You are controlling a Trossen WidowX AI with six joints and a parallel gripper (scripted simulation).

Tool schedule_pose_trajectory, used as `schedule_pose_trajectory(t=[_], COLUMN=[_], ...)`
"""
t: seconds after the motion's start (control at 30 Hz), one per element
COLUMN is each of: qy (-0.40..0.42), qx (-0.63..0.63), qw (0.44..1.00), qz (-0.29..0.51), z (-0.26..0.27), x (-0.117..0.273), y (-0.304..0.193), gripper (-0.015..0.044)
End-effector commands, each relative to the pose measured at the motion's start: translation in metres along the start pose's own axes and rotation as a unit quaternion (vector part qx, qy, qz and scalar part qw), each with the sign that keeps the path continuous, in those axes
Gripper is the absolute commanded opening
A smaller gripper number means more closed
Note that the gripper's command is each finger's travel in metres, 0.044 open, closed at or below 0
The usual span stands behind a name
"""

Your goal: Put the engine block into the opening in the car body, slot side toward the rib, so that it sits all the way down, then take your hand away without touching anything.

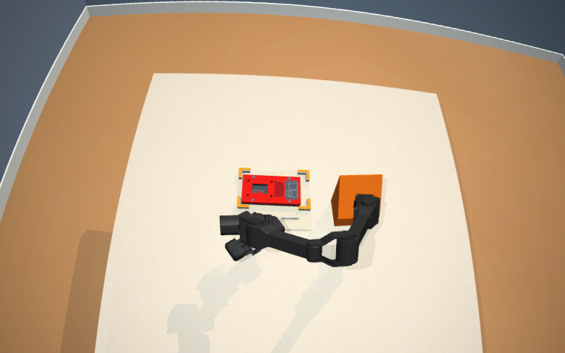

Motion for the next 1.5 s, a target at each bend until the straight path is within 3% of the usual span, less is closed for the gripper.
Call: schedule_pose_trajectory(t=[0.0, 0.07, 0.2, 1.47], qy=[0.0, 0.0, 0.0, -0.003], qx=[-0.002, -0.002, -0.002, -0.002], qw=[1.0, 1.0, 1.0, 1.0], qz=[0.001, 0.001, 0.001, -0.002], z=[0.0, 0.0, 0.001, 0.007], x=[-0.001, -0.001, 0.003, 0.123], y=[-0.001, -0.001, 0.0, 0.0], gripper=[0.0118, 0.0105, 0.0, 0.0])
Point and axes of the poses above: the point midway between the two fingers, 35 mm back from their tips, its own x axis back along the fingers, its own z axis across the jaws, y = z × x, the point moved 5 cm from there along x, back along the fingers, and after that the axes turned 5 degrees about x, right-handed, at the moved point
